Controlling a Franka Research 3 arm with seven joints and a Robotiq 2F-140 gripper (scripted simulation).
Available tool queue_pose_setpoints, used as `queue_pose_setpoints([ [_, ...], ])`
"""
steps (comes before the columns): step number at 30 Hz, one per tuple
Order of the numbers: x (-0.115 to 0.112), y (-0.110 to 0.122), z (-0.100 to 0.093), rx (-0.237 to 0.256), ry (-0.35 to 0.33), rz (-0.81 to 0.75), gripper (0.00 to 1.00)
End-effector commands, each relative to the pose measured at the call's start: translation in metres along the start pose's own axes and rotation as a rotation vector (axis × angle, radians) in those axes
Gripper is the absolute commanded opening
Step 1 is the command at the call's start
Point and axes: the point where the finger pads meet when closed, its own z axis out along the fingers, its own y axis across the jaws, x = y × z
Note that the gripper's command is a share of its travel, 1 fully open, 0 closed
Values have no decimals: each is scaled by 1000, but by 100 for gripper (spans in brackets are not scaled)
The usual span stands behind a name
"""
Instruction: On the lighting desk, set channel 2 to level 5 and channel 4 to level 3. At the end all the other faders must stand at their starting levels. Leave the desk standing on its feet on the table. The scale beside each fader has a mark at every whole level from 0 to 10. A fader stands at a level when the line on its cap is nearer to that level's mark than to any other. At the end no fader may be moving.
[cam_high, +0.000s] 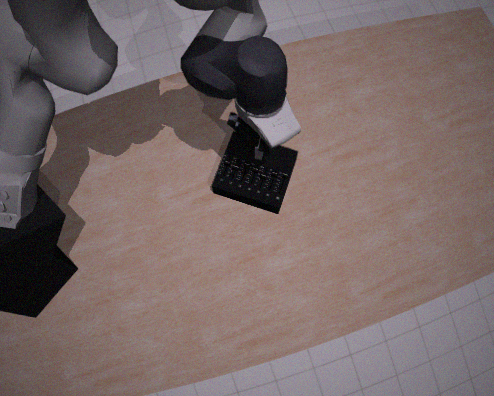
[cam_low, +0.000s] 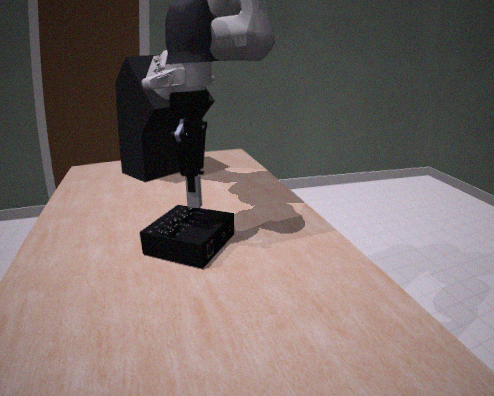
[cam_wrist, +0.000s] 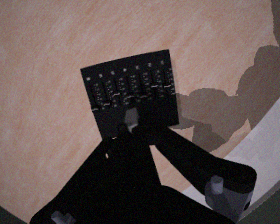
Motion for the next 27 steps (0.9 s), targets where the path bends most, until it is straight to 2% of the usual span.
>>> queue_pose_setpoints([
  [1, 2, 0, 1, -4, 13, 104, 0],
  [27, 2, 0, 17, -4, 13, 103, 0],
])
